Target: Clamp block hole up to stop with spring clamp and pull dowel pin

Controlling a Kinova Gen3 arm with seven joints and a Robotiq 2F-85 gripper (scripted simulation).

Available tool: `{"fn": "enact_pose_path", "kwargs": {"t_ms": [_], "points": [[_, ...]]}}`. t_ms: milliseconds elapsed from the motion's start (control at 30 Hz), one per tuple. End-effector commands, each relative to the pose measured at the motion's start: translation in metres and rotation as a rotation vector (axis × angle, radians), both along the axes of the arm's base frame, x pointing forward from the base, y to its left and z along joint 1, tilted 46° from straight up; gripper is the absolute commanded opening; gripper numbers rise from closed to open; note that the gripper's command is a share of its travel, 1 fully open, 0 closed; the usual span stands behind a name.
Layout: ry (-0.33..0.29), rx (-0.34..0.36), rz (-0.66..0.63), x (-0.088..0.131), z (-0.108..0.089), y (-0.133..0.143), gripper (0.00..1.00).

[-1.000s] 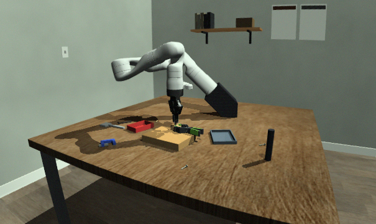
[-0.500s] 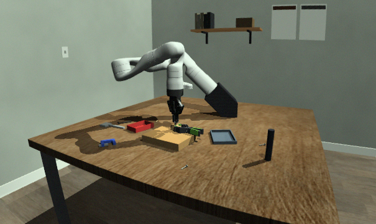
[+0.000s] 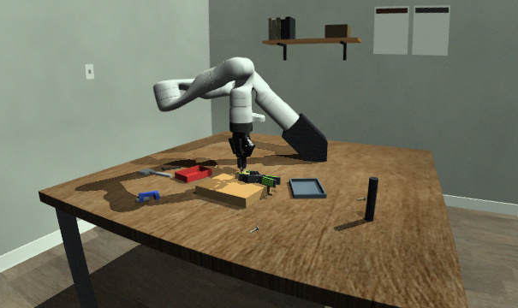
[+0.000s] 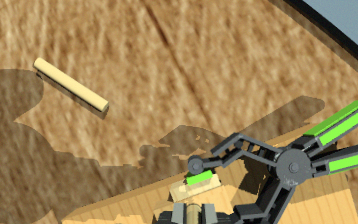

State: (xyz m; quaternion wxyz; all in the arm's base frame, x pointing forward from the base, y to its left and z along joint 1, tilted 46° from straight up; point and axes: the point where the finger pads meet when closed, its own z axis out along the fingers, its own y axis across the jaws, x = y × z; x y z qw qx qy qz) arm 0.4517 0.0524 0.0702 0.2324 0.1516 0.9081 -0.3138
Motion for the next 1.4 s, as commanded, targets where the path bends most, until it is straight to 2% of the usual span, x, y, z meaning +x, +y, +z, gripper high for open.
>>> {"fn": "enact_pose_path", "kwargs": {"t_ms": [0,1367], "points": [[0.017,-0.008,0.022,0.0002,0.0007,0.001,0.1],[0.21,-0.107,0.231,0.0001,0.0009,0.0011,0.1]]}}
